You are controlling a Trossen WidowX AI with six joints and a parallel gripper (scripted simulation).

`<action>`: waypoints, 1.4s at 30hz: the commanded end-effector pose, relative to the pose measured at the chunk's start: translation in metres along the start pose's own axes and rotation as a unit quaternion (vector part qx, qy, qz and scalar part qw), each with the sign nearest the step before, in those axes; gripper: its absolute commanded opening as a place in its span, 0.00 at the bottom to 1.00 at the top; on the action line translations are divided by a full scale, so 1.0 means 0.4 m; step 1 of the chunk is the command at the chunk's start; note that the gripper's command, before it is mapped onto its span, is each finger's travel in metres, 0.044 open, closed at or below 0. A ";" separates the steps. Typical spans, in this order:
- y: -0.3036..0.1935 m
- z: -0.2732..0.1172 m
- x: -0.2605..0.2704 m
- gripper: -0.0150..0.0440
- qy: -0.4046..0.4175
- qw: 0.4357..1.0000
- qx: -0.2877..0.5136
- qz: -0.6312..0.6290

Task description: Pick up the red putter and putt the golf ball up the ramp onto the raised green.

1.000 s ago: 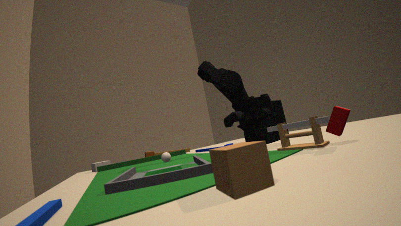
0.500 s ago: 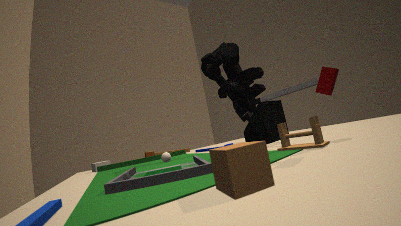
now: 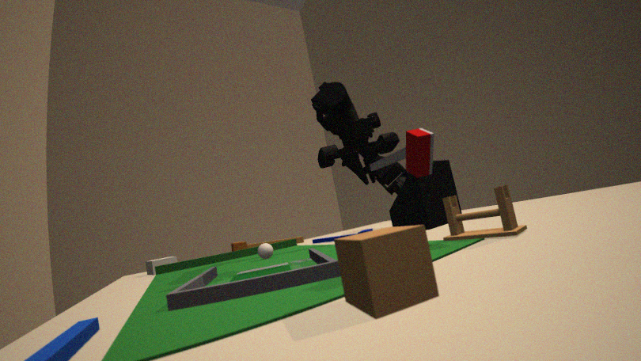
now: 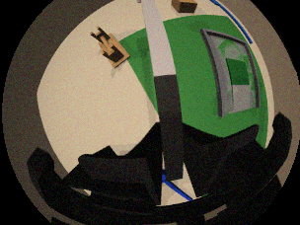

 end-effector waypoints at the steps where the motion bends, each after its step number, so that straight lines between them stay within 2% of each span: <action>1: -0.038 -0.018 -0.032 0.25 -0.007 0.998 0.003 0.061; 9: -0.133 -0.056 -0.110 0.25 -0.025 0.977 0.011 0.212; 17: -0.238 -0.088 -0.172 0.25 -0.047 0.933 0.017 0.357; 27: -0.378 -0.121 -0.224 0.25 -0.076 0.847 0.020 0.526; 38: -0.534 -0.149 -0.247 0.25 -0.112 0.720 0.018 0.684; 42: -0.543 -0.150 -0.247 0.25 -0.114 0.711 0.018 0.693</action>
Point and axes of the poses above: the point midway between the two fingers, 35 mm back from their tips, its own z axis out along the fingers, its own x axis across the jaws, y = z × x, the point moved 2 cm from there along -z, back along the fingers, and after that the axes turned 15 degrees about z, right-handed, at the moved point
